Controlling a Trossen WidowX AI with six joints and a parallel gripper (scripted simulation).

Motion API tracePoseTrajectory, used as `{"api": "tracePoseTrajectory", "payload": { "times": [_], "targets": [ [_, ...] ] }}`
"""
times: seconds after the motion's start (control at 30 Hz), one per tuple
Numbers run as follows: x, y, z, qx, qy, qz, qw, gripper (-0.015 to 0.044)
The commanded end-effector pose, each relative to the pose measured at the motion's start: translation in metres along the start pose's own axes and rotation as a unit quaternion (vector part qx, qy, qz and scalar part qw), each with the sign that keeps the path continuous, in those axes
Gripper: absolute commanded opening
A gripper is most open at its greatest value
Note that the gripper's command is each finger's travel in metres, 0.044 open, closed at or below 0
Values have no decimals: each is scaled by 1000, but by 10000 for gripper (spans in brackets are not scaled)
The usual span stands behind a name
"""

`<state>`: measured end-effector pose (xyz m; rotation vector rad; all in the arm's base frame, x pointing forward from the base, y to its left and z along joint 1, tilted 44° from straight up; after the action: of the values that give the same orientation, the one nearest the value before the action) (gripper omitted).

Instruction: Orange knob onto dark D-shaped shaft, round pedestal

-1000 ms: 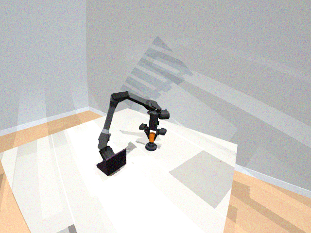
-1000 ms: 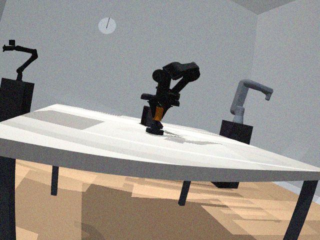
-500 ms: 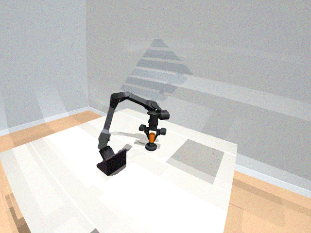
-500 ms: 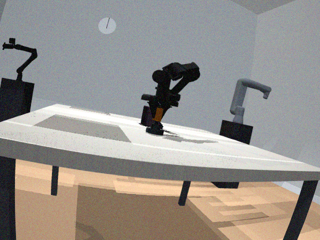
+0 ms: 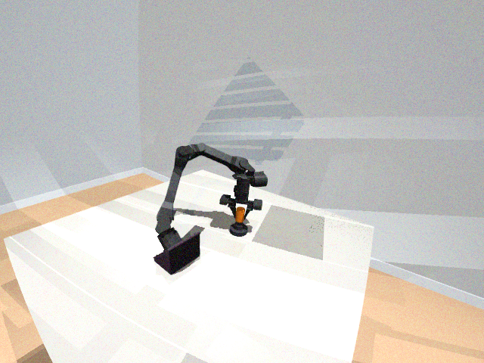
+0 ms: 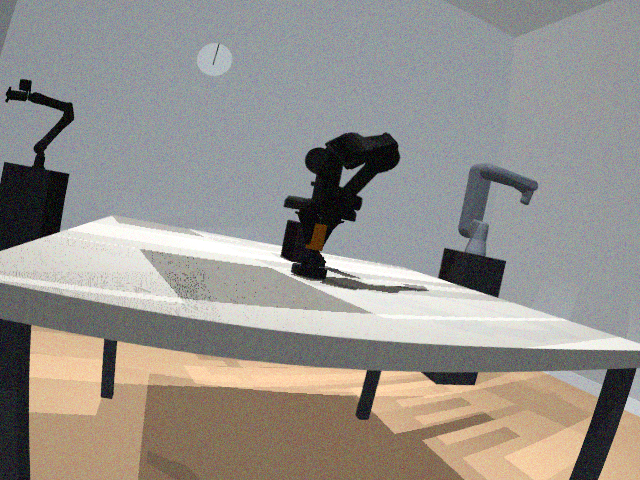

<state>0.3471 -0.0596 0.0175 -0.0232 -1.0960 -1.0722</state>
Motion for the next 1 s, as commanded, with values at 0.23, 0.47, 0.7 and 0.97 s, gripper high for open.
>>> {"api": "tracePoseTrajectory", "payload": {
  "times": [0.23,0.47,0.7,0.97],
  "targets": [
    [-1,-2,-1,76,-1,-1,997,0],
    [-3,-1,0,76,-1,-1,997,0],
    [0,0,0,76,-1,-1,997,0],
    [1,0,1,160,-1,-1,987,0]
  ]
}}
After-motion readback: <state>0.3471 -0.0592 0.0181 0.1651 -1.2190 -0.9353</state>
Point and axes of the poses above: the point midway between the two fingers, 35 mm back from their tips, its own x axis back along the fingers, its own z axis across the jaws, y = z × x, the point moved 4 cm from there along x, back along the fingers, and after that the axes turned 14 degrees about x, right-handed, at the moved point
